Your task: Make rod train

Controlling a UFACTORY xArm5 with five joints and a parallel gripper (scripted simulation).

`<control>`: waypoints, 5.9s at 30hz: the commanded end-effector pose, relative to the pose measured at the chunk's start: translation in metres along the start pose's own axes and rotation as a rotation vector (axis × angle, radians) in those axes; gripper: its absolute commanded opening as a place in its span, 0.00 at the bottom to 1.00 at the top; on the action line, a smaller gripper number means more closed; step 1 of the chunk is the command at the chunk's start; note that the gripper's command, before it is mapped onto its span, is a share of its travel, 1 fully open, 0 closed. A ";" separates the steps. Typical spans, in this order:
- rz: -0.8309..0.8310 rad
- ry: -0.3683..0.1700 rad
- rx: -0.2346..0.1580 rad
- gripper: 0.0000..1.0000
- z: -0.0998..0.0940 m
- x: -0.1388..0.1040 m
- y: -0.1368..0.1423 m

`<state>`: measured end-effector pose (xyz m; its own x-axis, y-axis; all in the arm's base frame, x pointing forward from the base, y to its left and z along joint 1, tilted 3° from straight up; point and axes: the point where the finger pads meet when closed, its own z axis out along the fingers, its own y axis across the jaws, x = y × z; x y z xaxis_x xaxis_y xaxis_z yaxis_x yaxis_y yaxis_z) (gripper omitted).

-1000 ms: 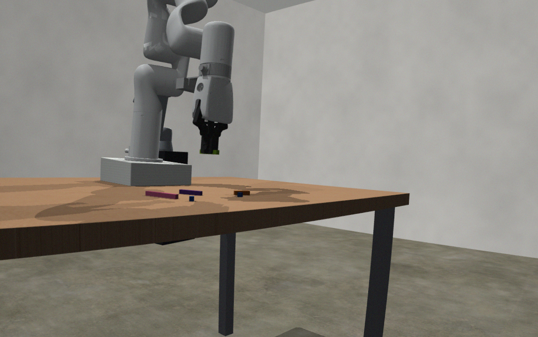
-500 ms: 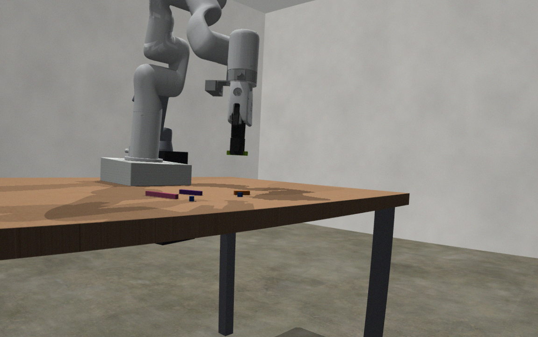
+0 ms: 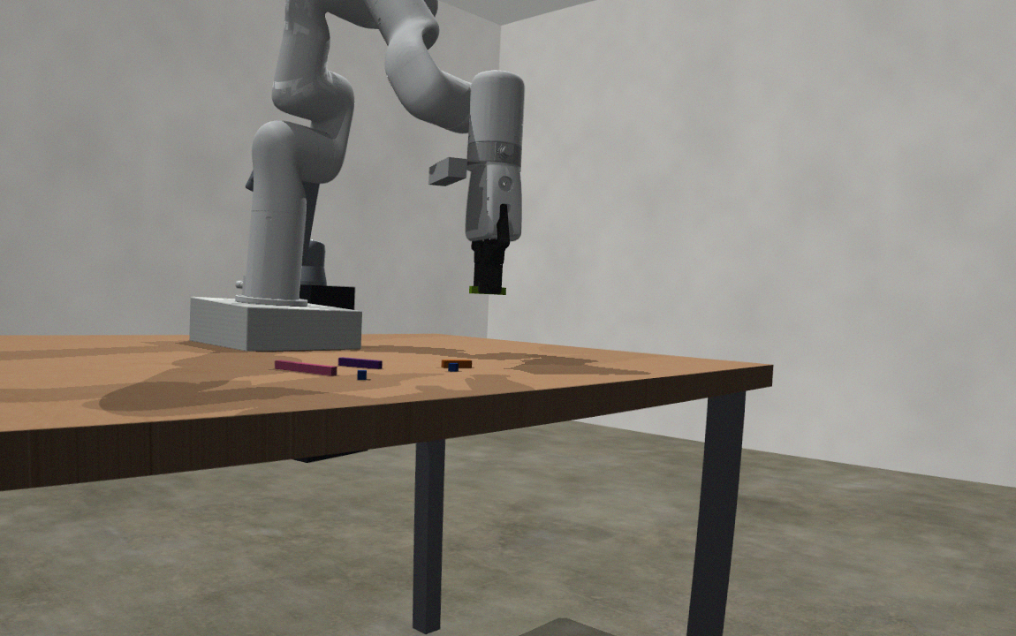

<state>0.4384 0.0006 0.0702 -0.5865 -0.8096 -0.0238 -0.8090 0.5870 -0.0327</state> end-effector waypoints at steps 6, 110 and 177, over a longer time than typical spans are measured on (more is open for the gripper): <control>-0.042 -0.003 0.003 0.04 -0.001 -0.007 0.003; -0.042 -0.002 0.002 0.04 0.086 -0.008 -0.002; -0.042 -0.002 0.002 0.04 0.086 -0.008 -0.002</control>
<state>0.4469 0.0056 -0.0169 -0.5521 -0.8335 -0.0227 -0.8328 0.5526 -0.0333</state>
